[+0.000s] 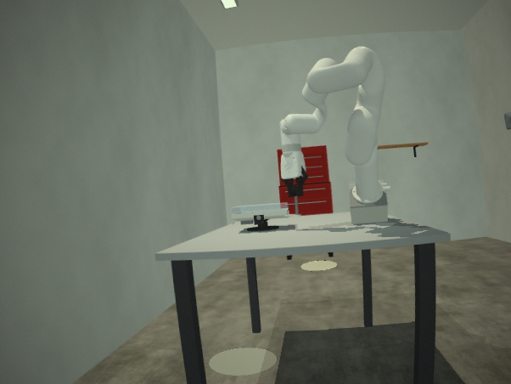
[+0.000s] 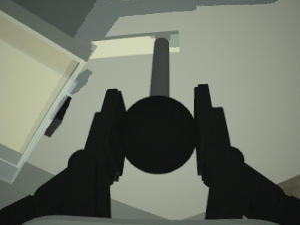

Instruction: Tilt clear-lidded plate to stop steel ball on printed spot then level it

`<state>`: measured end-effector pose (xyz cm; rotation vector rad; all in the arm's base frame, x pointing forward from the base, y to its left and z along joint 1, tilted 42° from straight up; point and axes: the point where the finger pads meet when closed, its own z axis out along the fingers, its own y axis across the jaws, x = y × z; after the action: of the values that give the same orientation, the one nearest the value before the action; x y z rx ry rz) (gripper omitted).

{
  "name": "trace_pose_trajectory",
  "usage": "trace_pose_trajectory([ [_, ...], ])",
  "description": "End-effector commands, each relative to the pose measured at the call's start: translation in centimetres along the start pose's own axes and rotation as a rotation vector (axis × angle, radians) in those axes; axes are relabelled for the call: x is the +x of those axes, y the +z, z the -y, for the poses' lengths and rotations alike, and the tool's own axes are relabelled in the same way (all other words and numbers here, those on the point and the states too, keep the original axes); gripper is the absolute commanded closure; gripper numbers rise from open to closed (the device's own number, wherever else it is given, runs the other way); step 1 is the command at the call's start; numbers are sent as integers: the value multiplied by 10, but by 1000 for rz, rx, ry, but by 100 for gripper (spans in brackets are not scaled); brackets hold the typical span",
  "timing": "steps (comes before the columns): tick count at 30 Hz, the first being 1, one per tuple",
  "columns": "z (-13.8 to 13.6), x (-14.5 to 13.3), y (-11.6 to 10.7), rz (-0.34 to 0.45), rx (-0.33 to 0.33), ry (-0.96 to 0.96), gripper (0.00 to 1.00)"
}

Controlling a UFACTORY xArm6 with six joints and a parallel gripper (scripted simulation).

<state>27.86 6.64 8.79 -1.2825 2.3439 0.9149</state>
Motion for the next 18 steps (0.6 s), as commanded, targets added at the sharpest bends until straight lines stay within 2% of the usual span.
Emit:
trace_pose_trajectory([
  [1,1,-1,0,0,3,-1,100],
  [16,1,-1,0,0,3,-1,100],
  [17,1,-1,0,0,3,-1,39],
  [18,1,-1,0,0,3,-1,39],
])
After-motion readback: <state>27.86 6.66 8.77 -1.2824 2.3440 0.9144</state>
